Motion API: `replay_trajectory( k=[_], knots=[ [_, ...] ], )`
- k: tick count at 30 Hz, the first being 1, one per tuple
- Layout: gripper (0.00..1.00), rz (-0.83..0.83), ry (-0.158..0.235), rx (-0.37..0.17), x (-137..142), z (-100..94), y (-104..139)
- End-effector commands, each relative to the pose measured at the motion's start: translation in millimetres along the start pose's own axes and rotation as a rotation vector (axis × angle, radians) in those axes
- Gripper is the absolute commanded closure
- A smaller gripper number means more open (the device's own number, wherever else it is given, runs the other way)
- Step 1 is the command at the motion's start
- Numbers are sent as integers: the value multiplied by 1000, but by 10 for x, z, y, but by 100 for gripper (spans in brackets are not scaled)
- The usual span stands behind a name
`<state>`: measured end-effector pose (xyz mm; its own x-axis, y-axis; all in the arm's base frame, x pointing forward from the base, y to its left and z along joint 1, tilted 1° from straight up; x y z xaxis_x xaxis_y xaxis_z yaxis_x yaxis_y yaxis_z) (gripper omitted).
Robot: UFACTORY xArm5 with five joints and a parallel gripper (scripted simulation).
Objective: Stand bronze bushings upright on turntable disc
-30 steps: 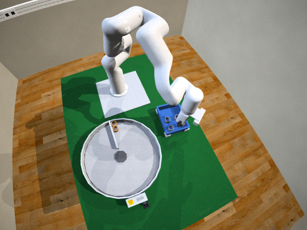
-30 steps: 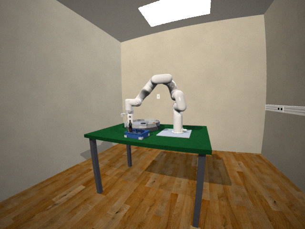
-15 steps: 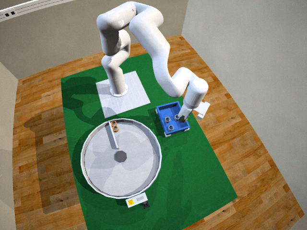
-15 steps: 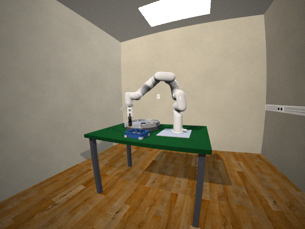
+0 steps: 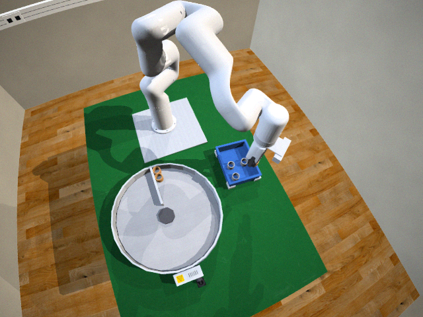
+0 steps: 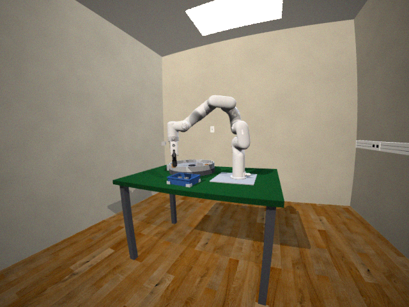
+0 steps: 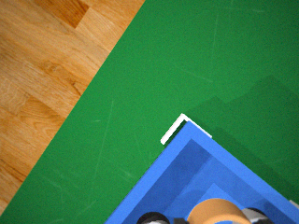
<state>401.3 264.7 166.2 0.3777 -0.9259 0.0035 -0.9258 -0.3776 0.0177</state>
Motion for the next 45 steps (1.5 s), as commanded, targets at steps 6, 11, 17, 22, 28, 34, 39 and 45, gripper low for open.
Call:
replay_trajectory(
  k=[6,11,17,22,28,34,39,45],
  knots=[
    [100,0,-1,4,-2,-19,-10],
    [100,0,-1,4,48,-19,13],
    [100,0,-1,4,201,-20,83],
    [100,0,-2,4,598,-21,268],
    [100,0,-5,4,1259,-24,575],
    [100,0,-6,5,1672,-25,768],
    [100,0,-7,7,2176,-28,1002],
    [100,0,-8,8,2572,-30,1186]
  ],
)
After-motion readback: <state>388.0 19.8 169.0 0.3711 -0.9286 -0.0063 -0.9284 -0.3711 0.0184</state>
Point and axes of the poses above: the point where the finger pads meet when closed, its own z axis out along the fingers, its own x axis across the jaws, y = z × x, the point moved 3 cm from there along -z, back along the fingers, and after that the axes turned 11 degrees about z, right-handed, at the moved point
